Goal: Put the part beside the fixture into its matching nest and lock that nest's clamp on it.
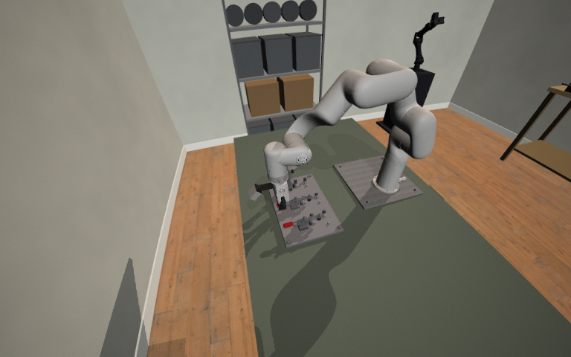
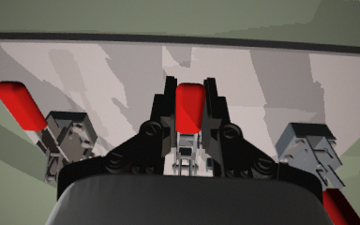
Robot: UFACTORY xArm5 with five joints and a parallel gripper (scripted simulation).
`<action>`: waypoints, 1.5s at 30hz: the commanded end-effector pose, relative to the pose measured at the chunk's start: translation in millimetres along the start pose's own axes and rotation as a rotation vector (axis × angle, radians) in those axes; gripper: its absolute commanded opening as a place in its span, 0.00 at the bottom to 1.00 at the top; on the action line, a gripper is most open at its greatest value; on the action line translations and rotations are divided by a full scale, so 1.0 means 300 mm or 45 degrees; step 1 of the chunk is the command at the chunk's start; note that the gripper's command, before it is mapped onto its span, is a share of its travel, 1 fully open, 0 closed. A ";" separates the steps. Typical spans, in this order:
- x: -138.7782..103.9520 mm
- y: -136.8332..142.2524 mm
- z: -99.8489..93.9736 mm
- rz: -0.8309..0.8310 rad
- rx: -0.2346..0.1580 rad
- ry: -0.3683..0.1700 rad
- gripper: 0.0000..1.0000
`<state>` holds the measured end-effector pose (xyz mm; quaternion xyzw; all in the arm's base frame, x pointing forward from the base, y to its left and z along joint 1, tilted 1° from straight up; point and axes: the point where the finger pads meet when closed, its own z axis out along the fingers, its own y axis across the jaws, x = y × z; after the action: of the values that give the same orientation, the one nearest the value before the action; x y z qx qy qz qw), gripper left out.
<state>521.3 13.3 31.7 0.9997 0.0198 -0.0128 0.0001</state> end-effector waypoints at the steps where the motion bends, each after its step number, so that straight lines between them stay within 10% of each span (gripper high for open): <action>1: 0.005 0.000 -0.006 0.000 0.000 0.005 0.00; 45: -0.008 0.000 -0.035 0.000 0.000 0.005 0.00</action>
<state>519.0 13.2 37.8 0.9997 0.0198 -0.0127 0.0001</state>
